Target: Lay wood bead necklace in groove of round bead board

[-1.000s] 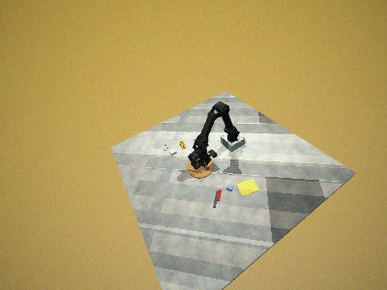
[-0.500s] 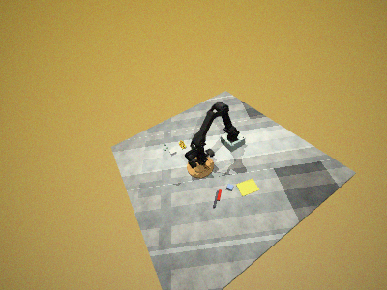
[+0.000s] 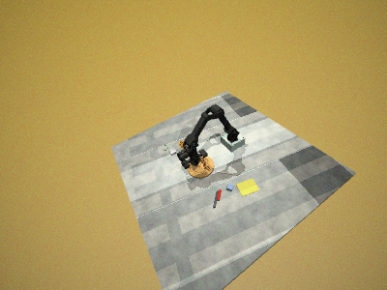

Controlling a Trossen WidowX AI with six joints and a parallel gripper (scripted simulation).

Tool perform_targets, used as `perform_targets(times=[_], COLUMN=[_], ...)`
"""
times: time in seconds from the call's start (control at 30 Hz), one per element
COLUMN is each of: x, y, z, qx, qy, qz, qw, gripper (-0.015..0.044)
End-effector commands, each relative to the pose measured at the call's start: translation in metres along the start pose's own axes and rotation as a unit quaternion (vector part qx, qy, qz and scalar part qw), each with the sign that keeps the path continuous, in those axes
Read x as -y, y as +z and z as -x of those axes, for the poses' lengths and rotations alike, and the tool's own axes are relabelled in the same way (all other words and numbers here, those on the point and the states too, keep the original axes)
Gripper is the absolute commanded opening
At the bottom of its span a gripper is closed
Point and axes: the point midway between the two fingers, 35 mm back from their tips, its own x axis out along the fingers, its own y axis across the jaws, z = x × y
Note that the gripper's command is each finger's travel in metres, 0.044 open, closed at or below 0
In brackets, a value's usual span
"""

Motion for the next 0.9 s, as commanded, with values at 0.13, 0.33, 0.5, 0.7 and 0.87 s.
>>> perform_targets(times=[0.13,0.33,0.5,0.7,0.87], x=[-0.019,-0.019,-0.019,-0.019,-0.019], y=[0.015,0.015,0.015,0.015,0.015], z=[0.0,-0.004,-0.012,-0.021,-0.022], qx=[0.002,0.002,0.002,0.002,0.002], qy=[0.002,0.002,0.002,0.002,0.002], qz=[0.001,0.001,0.001,0.001,0.001], qw=[1.0,1.0,1.0,1.0,1.0], gripper=[0.0,0.0,0.0,0.0,0.0])
